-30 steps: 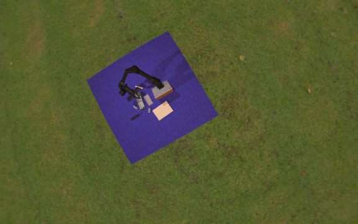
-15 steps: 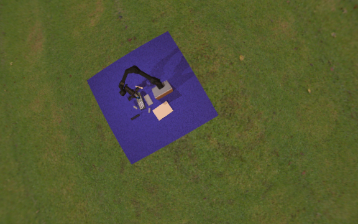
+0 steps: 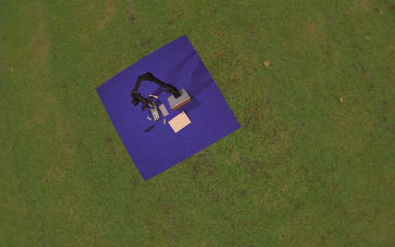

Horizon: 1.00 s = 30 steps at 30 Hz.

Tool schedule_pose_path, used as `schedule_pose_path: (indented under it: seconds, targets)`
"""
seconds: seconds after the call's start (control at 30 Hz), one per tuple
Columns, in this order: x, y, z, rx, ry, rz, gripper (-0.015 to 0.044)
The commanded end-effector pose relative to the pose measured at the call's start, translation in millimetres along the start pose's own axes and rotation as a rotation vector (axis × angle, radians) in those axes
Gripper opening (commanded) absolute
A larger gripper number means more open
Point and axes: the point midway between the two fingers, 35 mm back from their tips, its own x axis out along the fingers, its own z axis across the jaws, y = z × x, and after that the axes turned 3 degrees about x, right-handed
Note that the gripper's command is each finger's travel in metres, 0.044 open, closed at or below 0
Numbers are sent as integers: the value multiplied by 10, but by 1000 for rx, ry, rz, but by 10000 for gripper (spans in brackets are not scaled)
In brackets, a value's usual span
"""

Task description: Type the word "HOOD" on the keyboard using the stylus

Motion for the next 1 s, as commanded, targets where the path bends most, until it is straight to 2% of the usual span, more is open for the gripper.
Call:
schedule_pose_path:
  seconds: [0.0, 0.13, 0.5, 0.6, 0.7, 0.97]
  targets:
    - [-97, 157, 1, -4, -4, -3, 81]
    - [-170, 289, -11, -4, -4, -2, 81]
    - [-156, 267, -15, -5, -1, -5, 85]
    - [-156, 267, -15, -5, -1, -5, 65]
    - [-110, 298, 44, -5, -2, -5, 0]
    - [257, 563, 444, -5, -6, -2, 0]
